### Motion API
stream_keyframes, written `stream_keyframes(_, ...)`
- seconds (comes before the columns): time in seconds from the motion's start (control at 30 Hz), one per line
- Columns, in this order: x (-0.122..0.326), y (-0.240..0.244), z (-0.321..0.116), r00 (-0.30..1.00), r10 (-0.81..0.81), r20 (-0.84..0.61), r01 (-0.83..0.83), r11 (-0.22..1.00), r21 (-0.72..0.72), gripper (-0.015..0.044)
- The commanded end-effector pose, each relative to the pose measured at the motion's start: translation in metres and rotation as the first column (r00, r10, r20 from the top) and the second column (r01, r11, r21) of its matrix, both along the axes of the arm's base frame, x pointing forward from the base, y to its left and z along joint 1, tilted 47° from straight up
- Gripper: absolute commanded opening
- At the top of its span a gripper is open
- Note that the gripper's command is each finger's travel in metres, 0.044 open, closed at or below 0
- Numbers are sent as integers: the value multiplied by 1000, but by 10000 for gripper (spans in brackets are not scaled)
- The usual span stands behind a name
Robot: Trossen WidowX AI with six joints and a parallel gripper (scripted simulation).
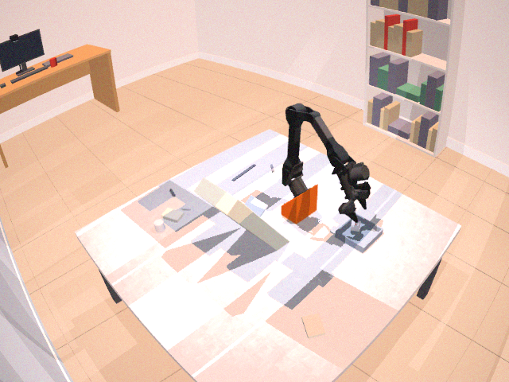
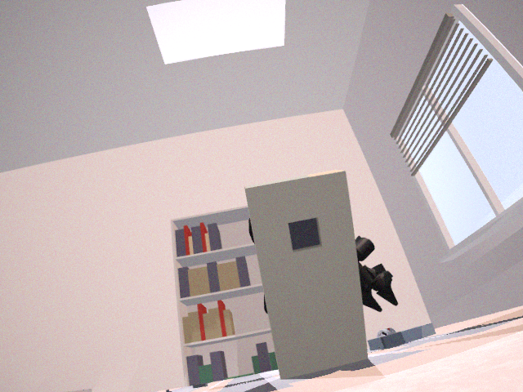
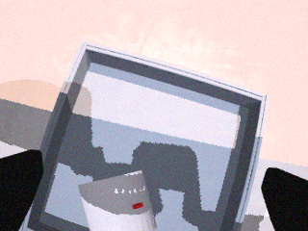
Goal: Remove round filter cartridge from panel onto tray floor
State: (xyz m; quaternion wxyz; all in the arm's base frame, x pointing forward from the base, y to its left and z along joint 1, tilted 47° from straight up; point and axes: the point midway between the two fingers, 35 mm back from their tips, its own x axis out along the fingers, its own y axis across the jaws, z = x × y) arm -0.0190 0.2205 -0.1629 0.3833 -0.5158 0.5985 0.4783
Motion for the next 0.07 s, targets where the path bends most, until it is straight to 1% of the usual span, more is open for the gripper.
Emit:
stream_keyframes(0.0, 0, 0, 0, 1000, -1, 0, 1, 1000, 1, 440)
stream_keyframes(0.03, 0, 0, 0, 1000, -1, 0, 1, 1000, 1, 440)
